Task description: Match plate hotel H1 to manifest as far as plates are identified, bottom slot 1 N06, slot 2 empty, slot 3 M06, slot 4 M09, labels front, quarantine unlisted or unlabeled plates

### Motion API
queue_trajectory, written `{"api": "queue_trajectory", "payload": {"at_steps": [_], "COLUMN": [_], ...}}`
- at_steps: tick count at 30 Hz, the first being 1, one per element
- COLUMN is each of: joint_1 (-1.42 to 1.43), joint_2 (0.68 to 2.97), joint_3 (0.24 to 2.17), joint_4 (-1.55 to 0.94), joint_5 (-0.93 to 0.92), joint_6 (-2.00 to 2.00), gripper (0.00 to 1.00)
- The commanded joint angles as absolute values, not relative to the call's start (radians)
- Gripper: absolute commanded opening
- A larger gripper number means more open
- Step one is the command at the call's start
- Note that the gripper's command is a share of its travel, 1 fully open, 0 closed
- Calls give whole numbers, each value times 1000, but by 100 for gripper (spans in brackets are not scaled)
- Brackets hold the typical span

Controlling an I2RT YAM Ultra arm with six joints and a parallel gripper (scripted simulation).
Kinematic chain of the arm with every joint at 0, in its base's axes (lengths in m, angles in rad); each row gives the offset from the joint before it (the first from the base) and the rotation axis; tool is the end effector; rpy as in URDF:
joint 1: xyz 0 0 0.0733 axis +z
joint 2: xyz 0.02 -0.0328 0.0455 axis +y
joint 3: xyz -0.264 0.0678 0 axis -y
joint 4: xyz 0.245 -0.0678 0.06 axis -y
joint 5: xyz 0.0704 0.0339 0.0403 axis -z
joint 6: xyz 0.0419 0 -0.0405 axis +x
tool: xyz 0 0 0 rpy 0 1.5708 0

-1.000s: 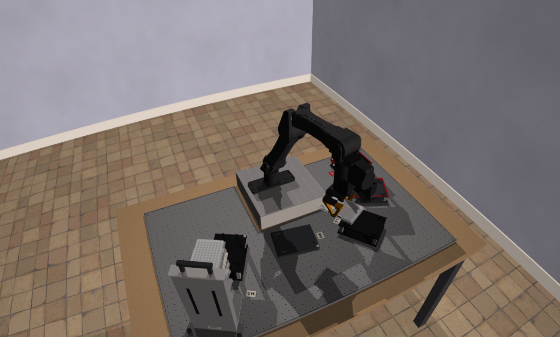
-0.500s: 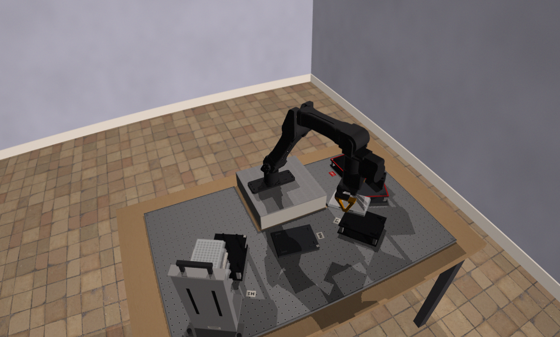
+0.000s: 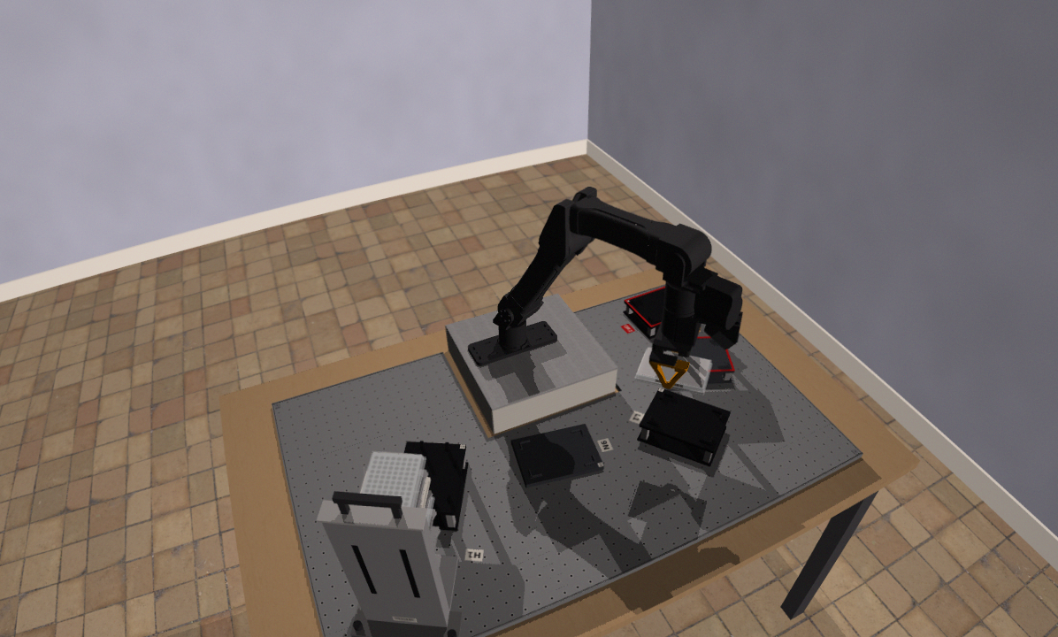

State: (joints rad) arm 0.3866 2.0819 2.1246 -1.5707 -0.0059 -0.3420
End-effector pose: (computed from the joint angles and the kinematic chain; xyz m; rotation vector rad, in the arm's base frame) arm 0.3662 0.1505 0.3073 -1.1043 2.8955 0.0106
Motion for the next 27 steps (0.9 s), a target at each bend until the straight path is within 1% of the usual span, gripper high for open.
{"api": "queue_trajectory", "payload": {"at_steps": [1, 23, 27], "joint_1": [420, 582, 597], "joint_2": [2055, 2094, 2090], "joint_3": [2133, 2193, 2188], "joint_4": [-1571, -1571, -1571], "joint_5": [-9, -8, -8], "joint_6": [-296, -135, -165], "gripper": [86, 86, 86]}}
